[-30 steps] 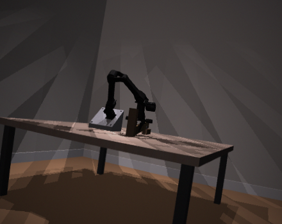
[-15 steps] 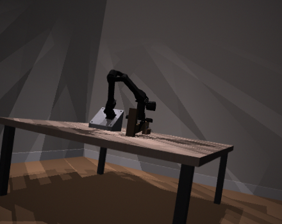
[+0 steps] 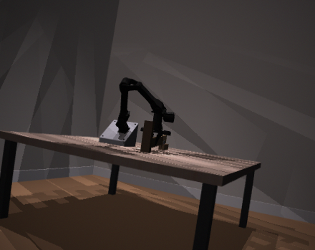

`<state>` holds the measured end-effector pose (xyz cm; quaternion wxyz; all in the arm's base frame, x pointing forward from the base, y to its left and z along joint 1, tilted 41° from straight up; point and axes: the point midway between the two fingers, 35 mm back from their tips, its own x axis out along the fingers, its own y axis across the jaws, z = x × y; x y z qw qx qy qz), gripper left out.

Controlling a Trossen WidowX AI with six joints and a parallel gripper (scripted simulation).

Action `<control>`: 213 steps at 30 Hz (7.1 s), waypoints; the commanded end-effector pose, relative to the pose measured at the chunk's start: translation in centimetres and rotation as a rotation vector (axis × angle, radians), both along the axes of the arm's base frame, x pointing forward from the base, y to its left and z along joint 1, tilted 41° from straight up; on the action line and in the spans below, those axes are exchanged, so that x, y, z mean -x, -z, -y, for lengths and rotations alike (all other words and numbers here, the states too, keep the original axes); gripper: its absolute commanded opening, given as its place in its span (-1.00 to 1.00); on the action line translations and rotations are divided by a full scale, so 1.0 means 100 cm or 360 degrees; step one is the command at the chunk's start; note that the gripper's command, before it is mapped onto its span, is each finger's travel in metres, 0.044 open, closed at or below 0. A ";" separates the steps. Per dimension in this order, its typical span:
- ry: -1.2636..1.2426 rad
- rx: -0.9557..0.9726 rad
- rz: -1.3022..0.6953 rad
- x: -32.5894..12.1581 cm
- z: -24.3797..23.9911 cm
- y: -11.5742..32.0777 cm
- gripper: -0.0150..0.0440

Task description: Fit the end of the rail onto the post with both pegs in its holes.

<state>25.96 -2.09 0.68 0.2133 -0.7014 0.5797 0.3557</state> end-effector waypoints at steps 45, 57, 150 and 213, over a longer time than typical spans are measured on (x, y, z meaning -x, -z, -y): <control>-0.0004 -0.0024 0.0002 0.000 -0.012 -0.011 -0.49; -0.0004 -0.0024 0.0002 0.001 -0.013 -0.012 -0.49; -0.0004 -0.0023 0.0002 -0.004 0.000 -0.024 -0.49; -0.0004 -0.0021 0.0003 -0.009 0.015 -0.036 -0.49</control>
